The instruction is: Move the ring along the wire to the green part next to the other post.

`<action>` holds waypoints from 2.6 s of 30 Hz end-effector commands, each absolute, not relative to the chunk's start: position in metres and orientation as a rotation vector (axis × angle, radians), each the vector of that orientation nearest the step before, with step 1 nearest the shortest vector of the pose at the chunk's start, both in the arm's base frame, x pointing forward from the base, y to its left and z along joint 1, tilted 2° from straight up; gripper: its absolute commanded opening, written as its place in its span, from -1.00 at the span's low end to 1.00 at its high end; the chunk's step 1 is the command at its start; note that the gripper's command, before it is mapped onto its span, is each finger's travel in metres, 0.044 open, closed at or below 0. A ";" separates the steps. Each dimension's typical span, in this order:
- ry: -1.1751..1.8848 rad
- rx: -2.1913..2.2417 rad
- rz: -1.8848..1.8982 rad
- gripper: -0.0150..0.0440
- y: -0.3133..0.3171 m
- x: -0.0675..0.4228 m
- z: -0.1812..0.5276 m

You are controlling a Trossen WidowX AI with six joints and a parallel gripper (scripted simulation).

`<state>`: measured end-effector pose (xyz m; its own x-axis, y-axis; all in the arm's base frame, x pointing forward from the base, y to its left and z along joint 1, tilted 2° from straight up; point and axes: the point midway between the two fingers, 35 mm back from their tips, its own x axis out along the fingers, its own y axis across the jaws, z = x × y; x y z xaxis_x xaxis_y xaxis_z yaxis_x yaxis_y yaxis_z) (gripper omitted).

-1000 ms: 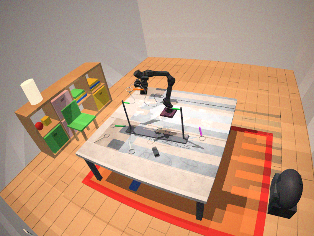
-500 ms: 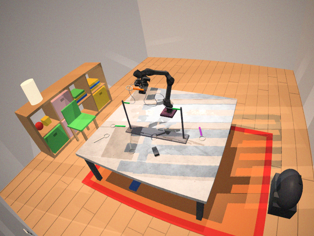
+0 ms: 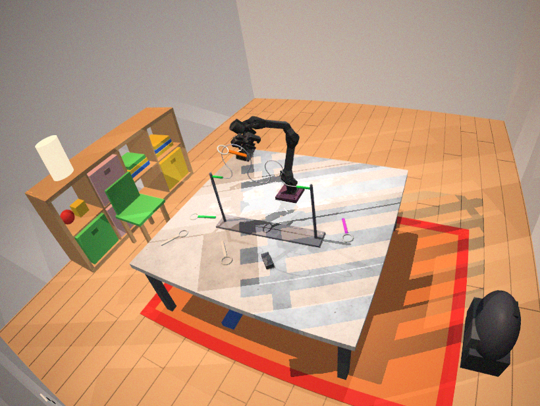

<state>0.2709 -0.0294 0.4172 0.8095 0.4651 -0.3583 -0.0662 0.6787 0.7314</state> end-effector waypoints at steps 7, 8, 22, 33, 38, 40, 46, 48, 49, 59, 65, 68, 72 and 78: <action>0.555 0.640 0.278 -1.00 -0.032 0.271 0.416; 0.555 0.628 0.274 -1.00 -0.032 0.271 0.415; 0.548 0.472 0.221 -1.00 -0.036 0.272 0.412; 0.539 0.352 0.179 -1.00 -0.040 0.273 0.411; 0.535 0.302 0.162 -1.00 -0.041 0.273 0.410; 0.533 0.281 0.154 -1.00 -0.042 0.273 0.410; 0.527 0.220 0.132 -1.00 -0.044 0.273 0.409; 0.525 0.200 0.125 -1.00 -0.044 0.273 0.409; 0.524 0.190 0.122 -1.00 -0.044 0.273 0.409; 0.510 0.080 0.083 -1.00 -0.048 0.274 0.408; 0.501 0.008 0.058 -1.00 -0.050 0.274 0.407; 0.496 -0.028 0.046 -1.00 -0.051 0.275 0.407; 0.489 -0.077 0.029 -1.00 -0.053 0.275 0.407; 0.478 -0.149 0.006 -1.00 -0.056 0.275 0.407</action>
<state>0.2772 -0.0552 0.4047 0.8806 -0.0068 -0.4738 -0.0430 0.9946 -0.0941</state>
